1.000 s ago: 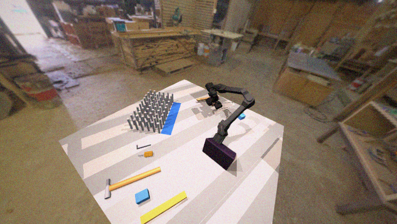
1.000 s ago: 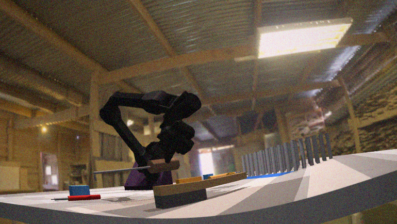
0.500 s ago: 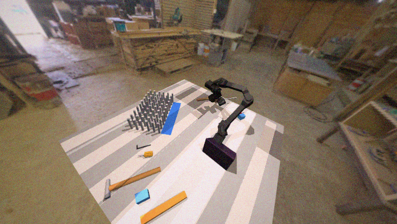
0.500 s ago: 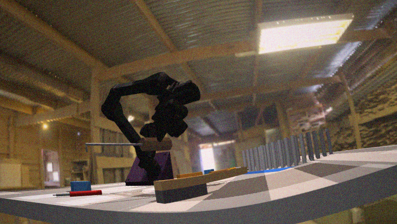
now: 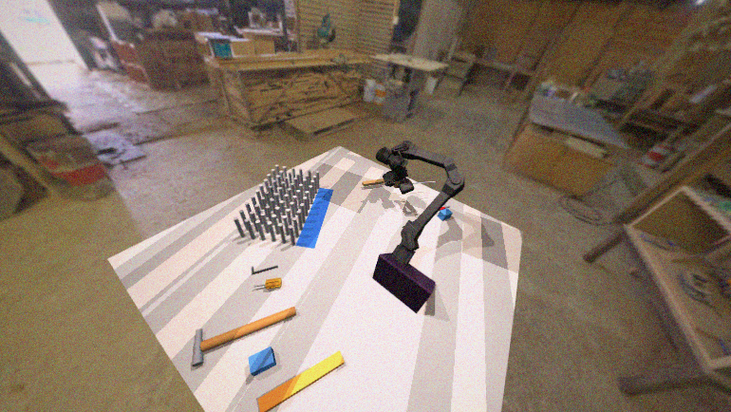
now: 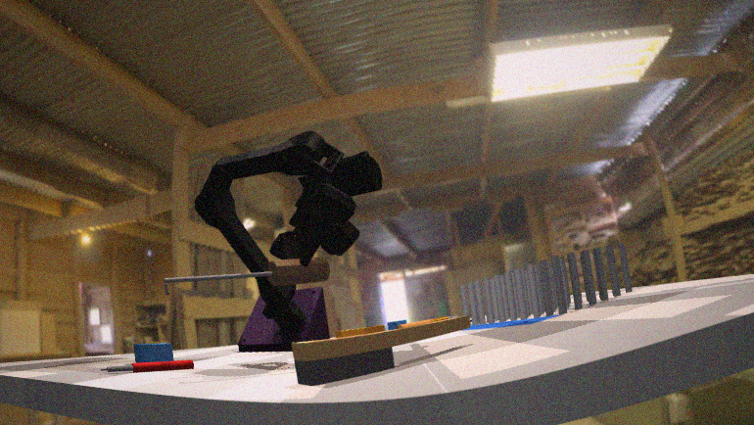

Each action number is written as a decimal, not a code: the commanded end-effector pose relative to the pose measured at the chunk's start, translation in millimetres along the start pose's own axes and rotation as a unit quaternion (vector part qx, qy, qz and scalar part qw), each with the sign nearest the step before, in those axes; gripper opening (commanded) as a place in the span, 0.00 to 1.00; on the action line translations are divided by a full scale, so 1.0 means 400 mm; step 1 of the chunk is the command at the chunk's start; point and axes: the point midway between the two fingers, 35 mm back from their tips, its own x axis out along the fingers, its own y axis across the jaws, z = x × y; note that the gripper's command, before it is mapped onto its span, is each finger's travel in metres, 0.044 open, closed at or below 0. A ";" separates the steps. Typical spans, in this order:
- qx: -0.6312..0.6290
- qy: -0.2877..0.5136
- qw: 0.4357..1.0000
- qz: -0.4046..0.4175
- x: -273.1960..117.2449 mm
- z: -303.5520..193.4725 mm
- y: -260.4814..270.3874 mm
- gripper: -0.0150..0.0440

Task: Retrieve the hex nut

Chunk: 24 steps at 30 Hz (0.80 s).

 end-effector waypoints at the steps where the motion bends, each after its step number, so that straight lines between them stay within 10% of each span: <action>1: 0.038 -0.013 0.999 0.004 -0.003 0.018 0.002 0.25; 24: 0.337 -0.145 0.930 0.021 -0.107 0.103 -0.016 0.25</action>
